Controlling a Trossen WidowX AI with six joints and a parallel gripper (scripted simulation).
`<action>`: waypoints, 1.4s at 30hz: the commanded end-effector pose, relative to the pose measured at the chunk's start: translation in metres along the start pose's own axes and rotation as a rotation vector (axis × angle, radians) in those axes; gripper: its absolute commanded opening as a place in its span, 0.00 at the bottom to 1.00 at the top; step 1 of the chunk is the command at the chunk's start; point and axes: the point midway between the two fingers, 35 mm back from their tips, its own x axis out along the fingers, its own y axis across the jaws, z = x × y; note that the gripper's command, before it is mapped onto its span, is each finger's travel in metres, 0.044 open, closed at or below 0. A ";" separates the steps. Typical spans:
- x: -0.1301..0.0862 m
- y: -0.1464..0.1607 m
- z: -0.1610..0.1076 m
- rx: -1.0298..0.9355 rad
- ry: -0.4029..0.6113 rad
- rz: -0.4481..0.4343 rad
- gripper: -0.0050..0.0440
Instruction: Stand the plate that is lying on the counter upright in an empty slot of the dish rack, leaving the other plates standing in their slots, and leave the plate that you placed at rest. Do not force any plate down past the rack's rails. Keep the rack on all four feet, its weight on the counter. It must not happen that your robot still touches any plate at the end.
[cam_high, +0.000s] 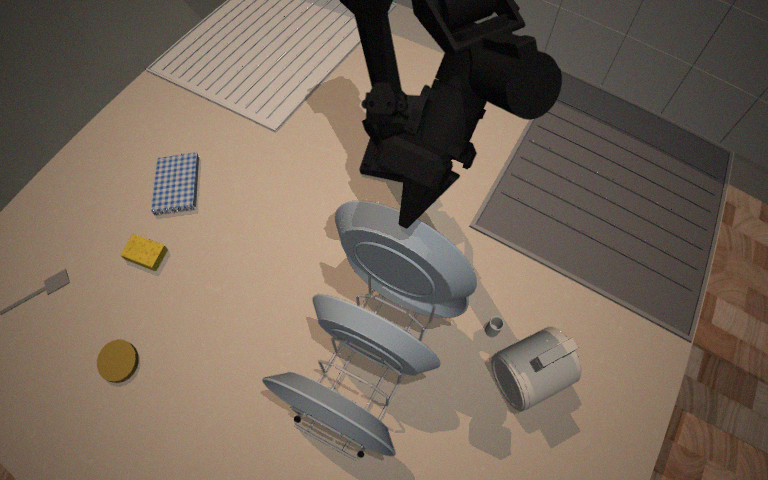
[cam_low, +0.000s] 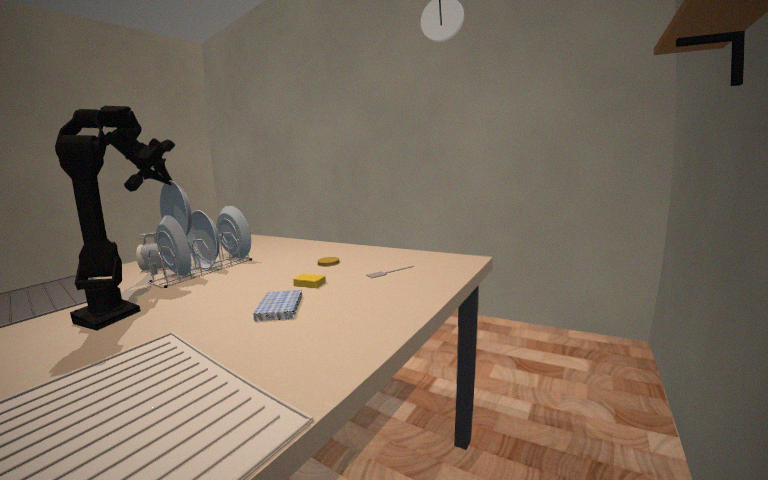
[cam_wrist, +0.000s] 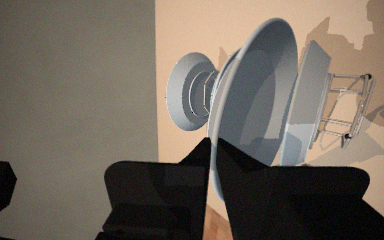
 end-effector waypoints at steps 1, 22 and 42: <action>-0.002 0.003 0.000 0.012 0.005 0.011 0.10; -0.002 0.003 0.000 0.012 0.005 0.011 0.10; 0.000 0.000 0.000 0.000 0.000 0.000 0.10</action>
